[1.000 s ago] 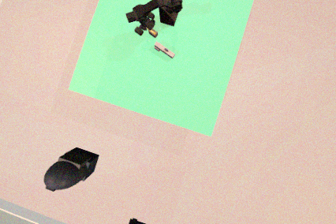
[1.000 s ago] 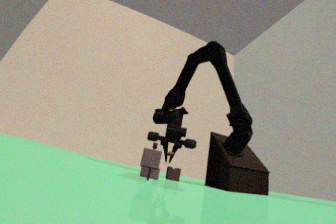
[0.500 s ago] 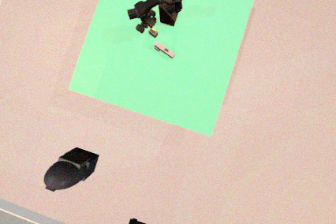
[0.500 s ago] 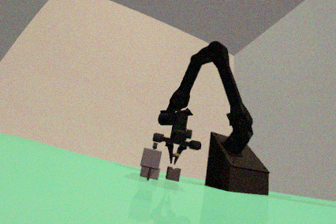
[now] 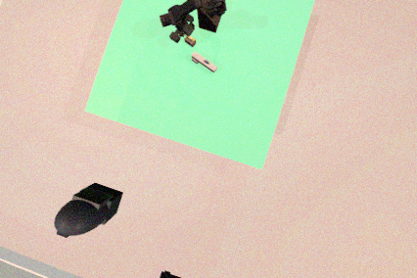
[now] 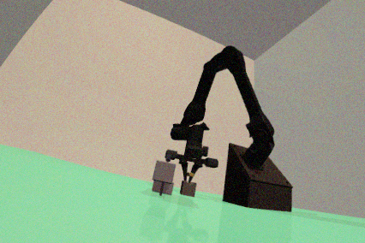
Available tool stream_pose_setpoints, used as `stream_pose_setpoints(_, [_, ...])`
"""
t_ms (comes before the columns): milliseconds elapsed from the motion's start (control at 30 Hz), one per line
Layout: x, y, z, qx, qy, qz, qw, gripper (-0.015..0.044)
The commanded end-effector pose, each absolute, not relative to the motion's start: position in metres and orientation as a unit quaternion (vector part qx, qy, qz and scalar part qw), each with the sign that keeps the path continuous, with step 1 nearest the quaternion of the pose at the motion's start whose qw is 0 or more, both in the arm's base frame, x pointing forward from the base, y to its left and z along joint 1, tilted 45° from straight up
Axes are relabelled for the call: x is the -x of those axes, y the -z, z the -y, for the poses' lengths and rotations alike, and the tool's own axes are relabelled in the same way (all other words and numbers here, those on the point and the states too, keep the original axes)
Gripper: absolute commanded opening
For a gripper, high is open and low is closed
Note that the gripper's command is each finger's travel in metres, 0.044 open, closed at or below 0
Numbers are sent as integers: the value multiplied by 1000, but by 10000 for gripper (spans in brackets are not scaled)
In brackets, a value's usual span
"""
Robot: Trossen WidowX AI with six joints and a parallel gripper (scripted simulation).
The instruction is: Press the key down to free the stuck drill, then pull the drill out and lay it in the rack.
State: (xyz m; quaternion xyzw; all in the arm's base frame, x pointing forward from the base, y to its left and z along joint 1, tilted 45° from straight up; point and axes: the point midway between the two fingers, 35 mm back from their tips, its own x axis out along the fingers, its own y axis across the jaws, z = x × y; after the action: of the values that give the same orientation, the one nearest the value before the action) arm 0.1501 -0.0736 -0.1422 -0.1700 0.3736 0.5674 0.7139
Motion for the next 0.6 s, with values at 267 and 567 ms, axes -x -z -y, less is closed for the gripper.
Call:
stream_pose_setpoints(267, [-151, 151, 64, 165, -567, -373, 715, 0])
stream_pose_setpoints(567, [-152, 158, 58, 165, -567, -373, 716, 0])
